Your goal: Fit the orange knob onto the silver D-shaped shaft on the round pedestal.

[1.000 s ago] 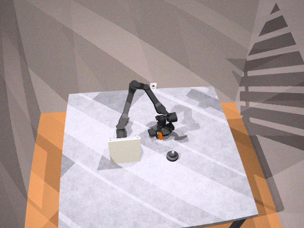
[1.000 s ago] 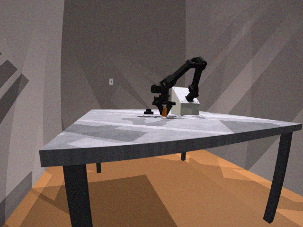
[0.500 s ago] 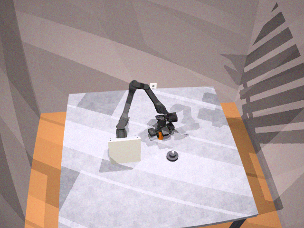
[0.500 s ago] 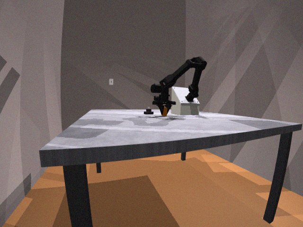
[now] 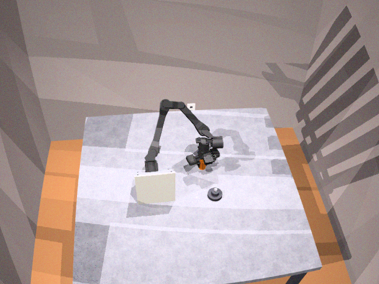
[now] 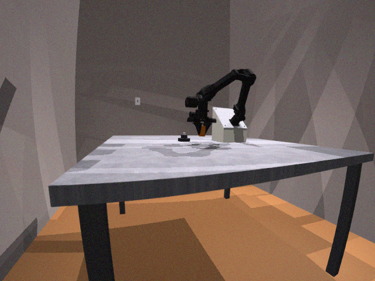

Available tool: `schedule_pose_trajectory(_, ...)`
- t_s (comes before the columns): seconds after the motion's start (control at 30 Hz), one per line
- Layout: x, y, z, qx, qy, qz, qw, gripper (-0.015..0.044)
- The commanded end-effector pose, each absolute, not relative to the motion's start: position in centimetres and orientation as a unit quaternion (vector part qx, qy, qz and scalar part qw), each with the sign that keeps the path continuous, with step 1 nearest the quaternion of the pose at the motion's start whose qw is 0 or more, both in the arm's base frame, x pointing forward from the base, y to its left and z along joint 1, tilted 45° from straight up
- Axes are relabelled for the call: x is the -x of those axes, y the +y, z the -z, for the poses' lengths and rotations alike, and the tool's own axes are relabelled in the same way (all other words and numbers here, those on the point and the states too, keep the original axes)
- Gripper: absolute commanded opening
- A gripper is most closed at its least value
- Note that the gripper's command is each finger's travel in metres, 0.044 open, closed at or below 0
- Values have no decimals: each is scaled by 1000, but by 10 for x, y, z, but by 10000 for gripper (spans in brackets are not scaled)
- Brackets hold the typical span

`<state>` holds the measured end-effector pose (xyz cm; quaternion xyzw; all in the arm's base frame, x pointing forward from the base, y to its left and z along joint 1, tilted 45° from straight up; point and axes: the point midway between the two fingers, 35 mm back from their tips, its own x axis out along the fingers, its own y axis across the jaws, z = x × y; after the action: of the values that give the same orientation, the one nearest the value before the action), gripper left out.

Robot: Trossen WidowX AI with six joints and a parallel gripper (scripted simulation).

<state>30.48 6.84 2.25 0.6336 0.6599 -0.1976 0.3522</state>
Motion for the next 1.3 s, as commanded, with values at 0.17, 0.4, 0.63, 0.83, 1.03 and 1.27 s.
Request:
schedule_pose_trajectory(0.17,-307,46,-42,-632,659,197,357,0)
schedule_pose_trajectory(0.4,-307,30,-57,-632,660,197,355,0)
schedule_pose_trajectory(0.63,-306,14,-72,-633,661,195,353,0)
schedule_pose_trajectory(0.83,-304,1,-85,-634,662,193,351,0)
schedule_pose_trajectory(1.03,-307,-4,-81,-634,662,192,351,0)
schedule_pose_trajectory(1.27,-316,-16,-65,-634,661,193,352,0)
